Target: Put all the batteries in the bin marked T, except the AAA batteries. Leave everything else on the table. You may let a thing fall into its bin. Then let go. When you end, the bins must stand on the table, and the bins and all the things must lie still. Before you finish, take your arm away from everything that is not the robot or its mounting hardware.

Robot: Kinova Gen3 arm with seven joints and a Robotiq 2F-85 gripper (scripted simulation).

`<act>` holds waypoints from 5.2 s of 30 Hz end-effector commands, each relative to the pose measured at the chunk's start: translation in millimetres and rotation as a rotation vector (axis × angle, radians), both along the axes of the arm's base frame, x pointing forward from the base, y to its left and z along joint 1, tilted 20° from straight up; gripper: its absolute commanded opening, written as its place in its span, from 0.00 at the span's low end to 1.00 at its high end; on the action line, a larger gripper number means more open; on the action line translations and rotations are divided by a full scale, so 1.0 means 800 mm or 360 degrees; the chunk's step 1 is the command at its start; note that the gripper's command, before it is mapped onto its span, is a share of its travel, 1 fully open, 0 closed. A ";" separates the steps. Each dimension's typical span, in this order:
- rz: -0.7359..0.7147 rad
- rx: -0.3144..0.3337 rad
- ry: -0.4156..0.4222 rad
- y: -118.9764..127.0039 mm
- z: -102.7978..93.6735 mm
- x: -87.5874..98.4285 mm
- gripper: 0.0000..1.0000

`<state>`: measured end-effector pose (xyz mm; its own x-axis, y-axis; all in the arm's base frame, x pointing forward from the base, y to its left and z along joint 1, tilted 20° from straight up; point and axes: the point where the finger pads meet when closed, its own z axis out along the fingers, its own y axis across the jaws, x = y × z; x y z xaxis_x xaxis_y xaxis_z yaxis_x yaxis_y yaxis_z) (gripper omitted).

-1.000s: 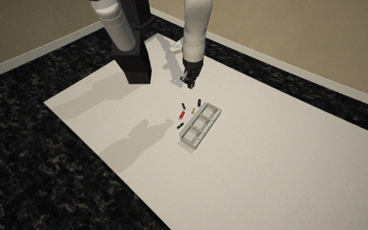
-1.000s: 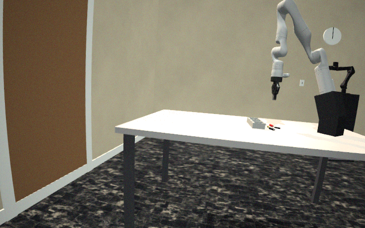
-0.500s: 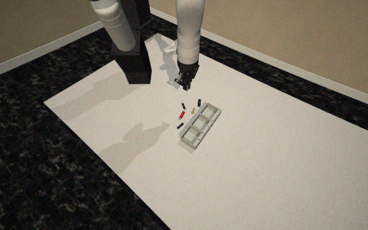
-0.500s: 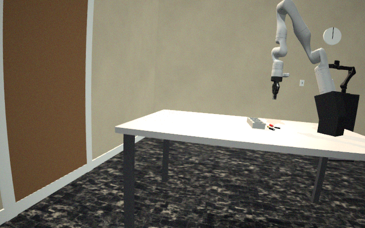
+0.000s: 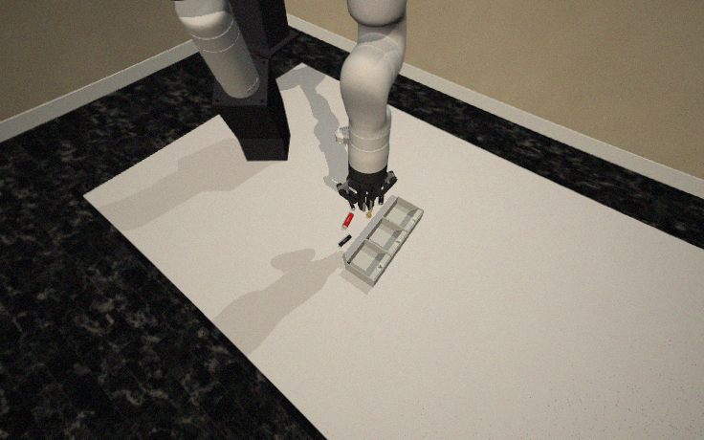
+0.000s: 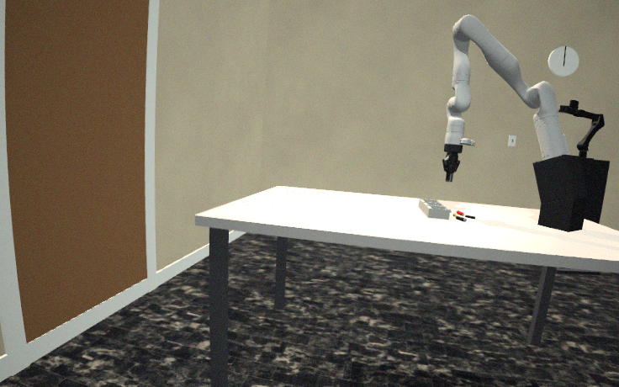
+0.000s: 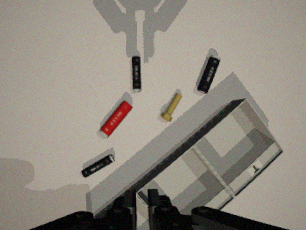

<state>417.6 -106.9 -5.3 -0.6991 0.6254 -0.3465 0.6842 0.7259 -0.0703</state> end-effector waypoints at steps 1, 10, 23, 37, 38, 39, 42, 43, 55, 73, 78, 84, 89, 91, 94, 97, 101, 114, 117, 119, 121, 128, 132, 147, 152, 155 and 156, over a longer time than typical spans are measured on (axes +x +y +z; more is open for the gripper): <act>-0.0212 0.0034 -0.0026 -0.041 -0.020 0.010 0.09; -0.0883 0.0175 -0.0235 -0.094 -0.051 0.049 0.09; -0.1702 0.0347 -0.0491 -0.094 -0.051 0.049 0.09; -0.2595 0.0535 -0.0772 -0.094 -0.051 0.049 0.09; -0.2669 0.0551 -0.0796 -0.094 -0.051 0.049 0.09; -0.2743 0.0567 -0.0820 -0.094 -0.051 0.049 0.09; -0.2966 0.0614 -0.0891 -0.094 -0.051 0.049 0.09; -0.3041 0.0630 -0.0914 -0.094 -0.051 0.049 0.09; -0.3661 0.0762 -0.1113 -0.095 -0.054 0.050 0.09; -0.3661 0.0761 -0.1113 -0.110 -0.104 0.060 0.09; -0.3661 0.0761 -0.1114 -0.113 -0.113 0.061 0.09; -0.3661 0.0761 -0.1114 -0.113 -0.113 0.061 0.09; -0.3661 0.0761 -0.1114 -0.113 -0.113 0.061 0.09; -0.3661 0.0761 -0.1114 -0.113 -0.113 0.061 0.09; -0.3661 0.0761 -0.1114 -0.113 -0.113 0.061 0.09; -0.3661 0.0762 -0.1114 -0.113 -0.113 0.061 0.09; -0.3661 0.0762 -0.1114 -0.113 -0.113 0.061 0.09; -0.3661 0.0762 -0.1114 -0.113 -0.113 0.061 0.09; -0.3661 0.0762 -0.1114 -0.113 -0.113 0.061 0.09; -0.3661 0.0762 -0.1114 -0.113 -0.113 0.061 0.09; -0.3661 0.0762 -0.1114 -0.113 -0.113 0.061 0.09; -0.3661 0.0762 -0.1114 -0.112 -0.110 0.061 0.09; -0.3661 0.0762 -0.1114 -0.111 -0.106 0.060 0.09; -0.3661 0.0762 -0.1113 -0.104 -0.085 0.056 0.09; -0.3661 0.0762 -0.1113 -0.102 -0.078 0.054 0.09; -0.3661 0.0762 -0.1113 -0.098 -0.064 0.052 0.09; -0.3661 0.0762 -0.1113 -0.096 -0.060 0.051 0.09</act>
